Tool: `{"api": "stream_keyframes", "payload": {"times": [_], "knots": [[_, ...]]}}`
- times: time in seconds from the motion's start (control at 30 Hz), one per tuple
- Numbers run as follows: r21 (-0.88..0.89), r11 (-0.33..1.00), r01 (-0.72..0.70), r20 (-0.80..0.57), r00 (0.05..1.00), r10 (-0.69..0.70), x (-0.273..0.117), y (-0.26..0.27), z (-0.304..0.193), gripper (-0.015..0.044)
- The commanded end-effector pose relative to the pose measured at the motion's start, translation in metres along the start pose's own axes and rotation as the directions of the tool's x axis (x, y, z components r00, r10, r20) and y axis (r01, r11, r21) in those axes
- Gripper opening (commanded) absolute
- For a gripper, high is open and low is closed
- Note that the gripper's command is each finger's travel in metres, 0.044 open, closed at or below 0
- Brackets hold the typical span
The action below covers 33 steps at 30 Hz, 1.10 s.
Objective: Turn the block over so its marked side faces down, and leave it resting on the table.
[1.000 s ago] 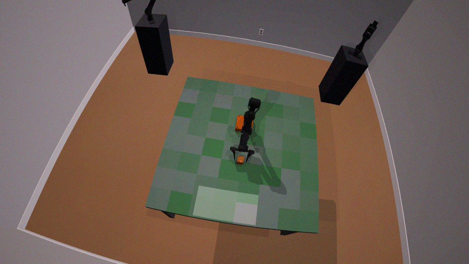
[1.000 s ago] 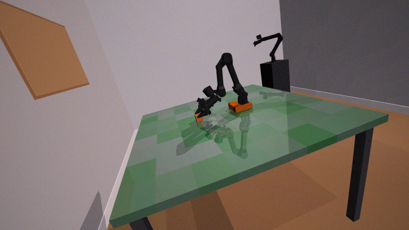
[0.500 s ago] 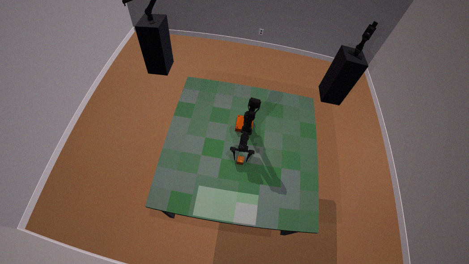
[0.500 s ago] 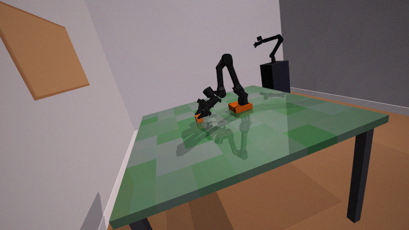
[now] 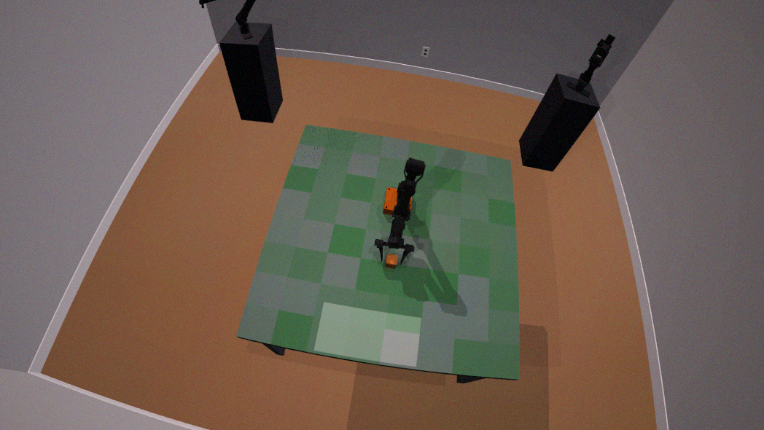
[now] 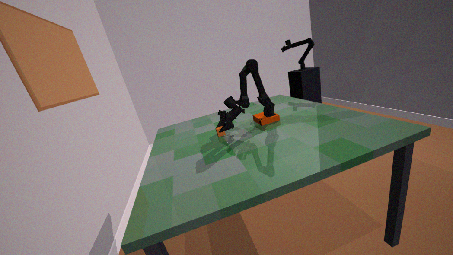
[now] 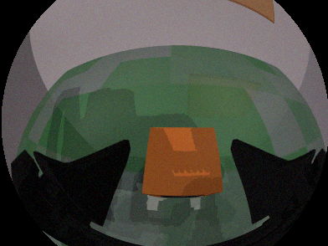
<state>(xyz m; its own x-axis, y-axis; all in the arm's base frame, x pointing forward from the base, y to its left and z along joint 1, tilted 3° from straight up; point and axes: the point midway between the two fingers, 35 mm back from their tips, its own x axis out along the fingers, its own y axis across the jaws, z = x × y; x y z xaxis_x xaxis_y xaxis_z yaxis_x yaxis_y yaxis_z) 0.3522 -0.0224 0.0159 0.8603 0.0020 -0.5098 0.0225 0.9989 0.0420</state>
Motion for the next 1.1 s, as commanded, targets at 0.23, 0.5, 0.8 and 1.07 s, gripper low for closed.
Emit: {"api": "stream_keyframes", "payload": {"times": [0.23,0.5,0.8,1.07], "knots": [[-0.005,1.000,-0.017,-0.330,0.944,0.015,-0.019,0.001,0.039,0.0440],[-0.002,1.000,-0.006,-0.450,0.893,0.004,-0.052,0.001,0.054,0.0440],[-0.001,1.000,-0.005,-0.464,0.886,0.004,-0.055,0.001,0.053,0.0440],[-0.001,1.000,-0.005,-0.464,0.886,0.004,-0.055,0.001,0.053,0.0440]]}}
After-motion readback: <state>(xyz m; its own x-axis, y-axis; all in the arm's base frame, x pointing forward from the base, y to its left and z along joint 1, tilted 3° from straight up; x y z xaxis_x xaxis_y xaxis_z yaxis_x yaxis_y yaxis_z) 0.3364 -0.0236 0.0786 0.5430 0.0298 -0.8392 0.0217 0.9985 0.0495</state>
